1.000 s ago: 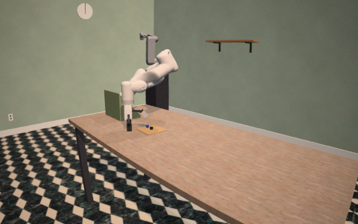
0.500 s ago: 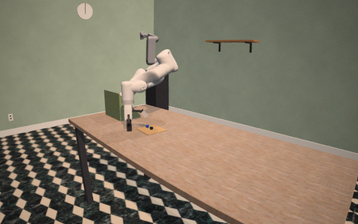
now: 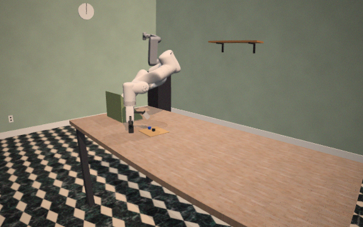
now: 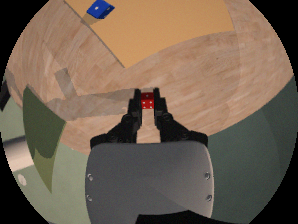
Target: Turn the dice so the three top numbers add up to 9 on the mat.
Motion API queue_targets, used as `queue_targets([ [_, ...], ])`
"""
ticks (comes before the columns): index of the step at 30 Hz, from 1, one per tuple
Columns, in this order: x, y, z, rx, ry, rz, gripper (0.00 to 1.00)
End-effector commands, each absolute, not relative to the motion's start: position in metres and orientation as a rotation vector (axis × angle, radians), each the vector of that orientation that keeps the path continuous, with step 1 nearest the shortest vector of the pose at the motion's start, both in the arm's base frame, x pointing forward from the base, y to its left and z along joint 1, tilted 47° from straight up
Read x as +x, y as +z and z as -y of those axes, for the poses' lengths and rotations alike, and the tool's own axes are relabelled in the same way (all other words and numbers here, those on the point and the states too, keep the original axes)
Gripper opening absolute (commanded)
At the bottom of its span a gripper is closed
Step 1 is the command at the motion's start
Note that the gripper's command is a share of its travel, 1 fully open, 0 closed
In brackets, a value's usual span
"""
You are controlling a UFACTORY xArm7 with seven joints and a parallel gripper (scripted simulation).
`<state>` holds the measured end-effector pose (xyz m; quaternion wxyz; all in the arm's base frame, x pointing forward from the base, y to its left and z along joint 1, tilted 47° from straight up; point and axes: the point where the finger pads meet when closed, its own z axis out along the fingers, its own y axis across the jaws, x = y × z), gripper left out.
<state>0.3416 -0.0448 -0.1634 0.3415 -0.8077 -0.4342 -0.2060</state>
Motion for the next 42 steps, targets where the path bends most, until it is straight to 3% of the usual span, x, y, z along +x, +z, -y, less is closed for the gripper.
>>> queue_targets([
  [1,0.342,-0.163,0.047,-2.105,-0.537,1.129,0.11],
  [21,0.338,-0.097,0.117,-2.105,-0.537,1.129,0.11],
  [42,0.349,-0.089,0.117,-2.142,-0.499,1.04,0.11],
])
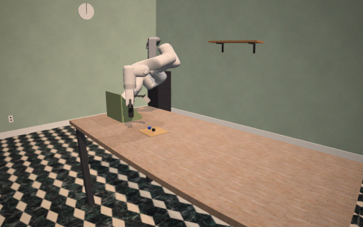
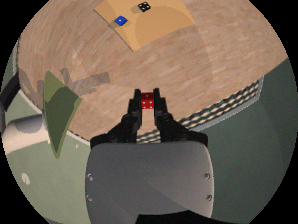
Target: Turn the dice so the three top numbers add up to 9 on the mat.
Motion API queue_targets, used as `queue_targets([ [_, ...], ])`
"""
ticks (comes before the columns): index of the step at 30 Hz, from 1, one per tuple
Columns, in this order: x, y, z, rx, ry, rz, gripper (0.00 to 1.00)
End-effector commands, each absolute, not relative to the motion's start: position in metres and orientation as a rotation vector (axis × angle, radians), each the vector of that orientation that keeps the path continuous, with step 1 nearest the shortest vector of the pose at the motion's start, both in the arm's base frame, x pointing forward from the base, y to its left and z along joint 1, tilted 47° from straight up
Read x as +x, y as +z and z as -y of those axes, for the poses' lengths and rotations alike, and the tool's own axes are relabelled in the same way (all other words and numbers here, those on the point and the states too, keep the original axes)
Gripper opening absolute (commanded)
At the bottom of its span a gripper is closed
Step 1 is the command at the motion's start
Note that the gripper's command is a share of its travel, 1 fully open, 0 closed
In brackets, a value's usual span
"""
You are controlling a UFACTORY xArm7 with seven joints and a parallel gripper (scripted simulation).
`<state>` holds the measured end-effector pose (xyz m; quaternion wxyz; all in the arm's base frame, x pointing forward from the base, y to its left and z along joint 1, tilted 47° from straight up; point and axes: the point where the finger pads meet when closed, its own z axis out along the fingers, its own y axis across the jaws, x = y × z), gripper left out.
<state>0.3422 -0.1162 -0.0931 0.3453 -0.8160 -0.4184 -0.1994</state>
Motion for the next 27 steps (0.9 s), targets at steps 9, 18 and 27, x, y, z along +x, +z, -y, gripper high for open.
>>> queue_targets([
  [9,0.384,-0.07,0.105,-2.246,-0.364,0.725,0.11],
  [18,0.406,-0.056,0.094,-2.292,-0.273,0.509,0.11],
  [27,0.435,-0.036,0.077,-2.324,-0.152,0.224,0.11],
])
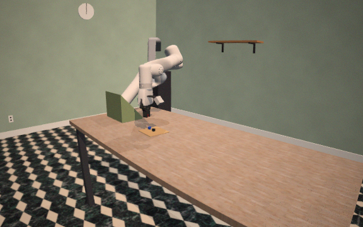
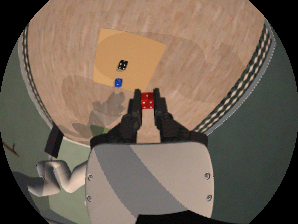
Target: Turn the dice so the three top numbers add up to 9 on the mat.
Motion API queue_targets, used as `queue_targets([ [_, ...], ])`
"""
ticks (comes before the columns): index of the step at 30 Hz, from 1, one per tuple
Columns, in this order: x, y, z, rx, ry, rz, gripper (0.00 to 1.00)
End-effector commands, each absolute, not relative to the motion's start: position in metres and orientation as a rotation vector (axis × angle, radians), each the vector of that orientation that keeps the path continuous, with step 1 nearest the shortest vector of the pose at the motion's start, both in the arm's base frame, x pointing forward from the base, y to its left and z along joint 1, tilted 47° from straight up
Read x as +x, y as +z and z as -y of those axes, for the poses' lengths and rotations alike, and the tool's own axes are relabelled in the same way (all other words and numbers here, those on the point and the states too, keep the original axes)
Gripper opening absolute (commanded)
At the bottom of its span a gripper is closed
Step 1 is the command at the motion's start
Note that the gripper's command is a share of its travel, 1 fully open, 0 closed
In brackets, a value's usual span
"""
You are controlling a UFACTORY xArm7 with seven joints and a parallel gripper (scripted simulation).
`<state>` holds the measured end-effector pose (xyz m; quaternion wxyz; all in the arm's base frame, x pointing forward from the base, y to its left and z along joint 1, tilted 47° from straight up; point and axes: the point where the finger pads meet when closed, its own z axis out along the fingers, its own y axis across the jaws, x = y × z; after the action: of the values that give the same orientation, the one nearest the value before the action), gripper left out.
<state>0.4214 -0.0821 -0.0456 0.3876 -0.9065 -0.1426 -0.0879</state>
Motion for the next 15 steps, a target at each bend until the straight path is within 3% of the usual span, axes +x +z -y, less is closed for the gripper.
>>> queue_targets([
  [1,0.44,-0.032,0.074,-2.327,-0.127,0.165,0.11],
  [15,0.467,-0.009,0.053,-2.321,-0.001,-0.122,0.11],
])
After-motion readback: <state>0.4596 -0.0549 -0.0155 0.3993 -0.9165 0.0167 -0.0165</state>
